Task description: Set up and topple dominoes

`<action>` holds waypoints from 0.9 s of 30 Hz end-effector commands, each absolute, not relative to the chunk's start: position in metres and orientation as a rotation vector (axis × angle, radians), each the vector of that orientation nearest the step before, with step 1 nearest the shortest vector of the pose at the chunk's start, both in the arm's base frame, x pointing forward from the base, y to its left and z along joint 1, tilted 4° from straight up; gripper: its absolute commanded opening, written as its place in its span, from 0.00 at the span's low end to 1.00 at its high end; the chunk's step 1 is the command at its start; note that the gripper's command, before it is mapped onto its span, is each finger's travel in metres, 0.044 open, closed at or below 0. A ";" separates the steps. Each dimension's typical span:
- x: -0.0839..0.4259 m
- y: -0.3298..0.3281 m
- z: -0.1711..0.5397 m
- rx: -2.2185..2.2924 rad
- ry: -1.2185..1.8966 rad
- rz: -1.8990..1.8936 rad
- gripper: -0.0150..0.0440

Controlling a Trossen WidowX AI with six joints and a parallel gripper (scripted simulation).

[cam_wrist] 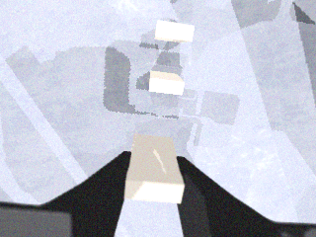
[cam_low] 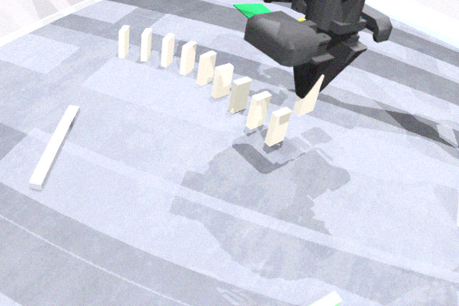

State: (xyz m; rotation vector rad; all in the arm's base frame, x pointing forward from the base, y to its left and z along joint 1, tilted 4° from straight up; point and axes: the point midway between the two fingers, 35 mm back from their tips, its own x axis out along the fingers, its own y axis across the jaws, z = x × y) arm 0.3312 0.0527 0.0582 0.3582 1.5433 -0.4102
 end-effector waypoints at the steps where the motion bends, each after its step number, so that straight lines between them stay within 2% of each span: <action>1: 0.329 0.051 0.036 0.347 1.550 -0.413 0.44; 11: 0.320 0.047 -0.014 0.347 1.551 -0.413 0.44; 23: 0.320 0.047 -0.015 0.347 1.551 -0.413 0.44; 27: 0.320 0.047 -0.015 0.347 1.551 -0.413 0.61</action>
